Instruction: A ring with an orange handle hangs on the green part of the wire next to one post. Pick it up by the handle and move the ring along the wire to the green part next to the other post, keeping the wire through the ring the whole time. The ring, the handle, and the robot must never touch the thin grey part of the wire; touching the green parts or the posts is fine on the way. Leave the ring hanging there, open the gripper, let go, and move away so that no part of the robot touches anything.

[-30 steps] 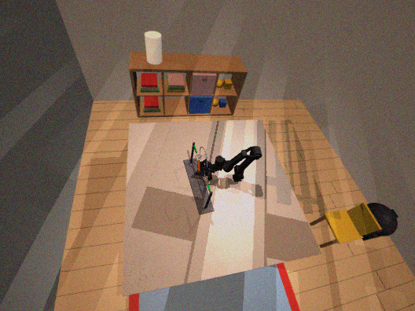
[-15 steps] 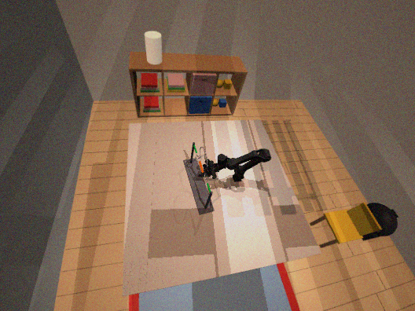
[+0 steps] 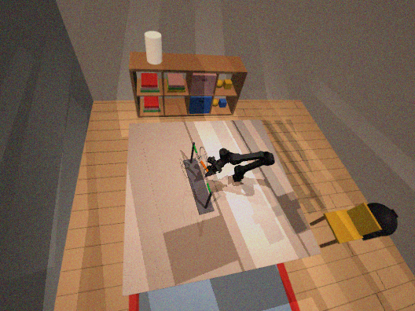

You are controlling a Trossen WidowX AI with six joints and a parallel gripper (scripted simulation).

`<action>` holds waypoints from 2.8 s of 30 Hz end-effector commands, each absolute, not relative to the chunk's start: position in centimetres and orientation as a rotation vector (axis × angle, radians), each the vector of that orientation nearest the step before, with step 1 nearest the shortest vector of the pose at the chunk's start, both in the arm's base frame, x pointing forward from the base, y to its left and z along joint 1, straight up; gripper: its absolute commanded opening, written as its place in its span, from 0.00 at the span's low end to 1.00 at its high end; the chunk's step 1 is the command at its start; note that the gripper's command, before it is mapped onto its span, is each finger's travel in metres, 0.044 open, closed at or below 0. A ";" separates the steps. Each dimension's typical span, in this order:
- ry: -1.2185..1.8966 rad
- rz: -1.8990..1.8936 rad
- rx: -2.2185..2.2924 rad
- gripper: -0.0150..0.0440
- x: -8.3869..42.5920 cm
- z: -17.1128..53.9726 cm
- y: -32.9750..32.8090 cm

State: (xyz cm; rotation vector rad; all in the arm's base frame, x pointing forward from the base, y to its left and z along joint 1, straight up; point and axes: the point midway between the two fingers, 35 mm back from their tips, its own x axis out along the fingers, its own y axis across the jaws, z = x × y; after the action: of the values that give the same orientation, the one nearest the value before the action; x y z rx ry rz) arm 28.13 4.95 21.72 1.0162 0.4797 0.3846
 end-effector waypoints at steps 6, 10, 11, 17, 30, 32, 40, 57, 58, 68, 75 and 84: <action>0.573 0.501 1.207 0.00 26.6 25.1 5.5; 0.570 0.520 1.276 0.00 26.5 26.2 5.8; 0.569 0.524 1.293 0.00 26.5 26.4 5.8; 0.562 0.549 1.390 0.00 26.5 27.9 6.0; 0.535 0.621 1.676 0.00 26.4 32.2 5.8; 0.531 0.630 1.715 0.00 26.4 32.8 5.7; 0.521 0.656 1.826 0.00 26.5 34.7 5.1; 0.526 0.661 1.874 0.00 26.6 36.6 4.1; 0.527 0.659 1.868 0.00 26.6 36.6 4.1; 0.547 0.630 1.779 0.00 26.6 36.6 4.1; 0.563 0.602 1.690 0.00 26.6 36.3 4.2; 0.583 0.561 1.568 0.00 26.6 35.9 4.2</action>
State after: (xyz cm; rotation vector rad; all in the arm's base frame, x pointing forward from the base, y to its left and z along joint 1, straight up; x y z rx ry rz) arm 26.67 4.14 35.86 1.6192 0.5739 0.5675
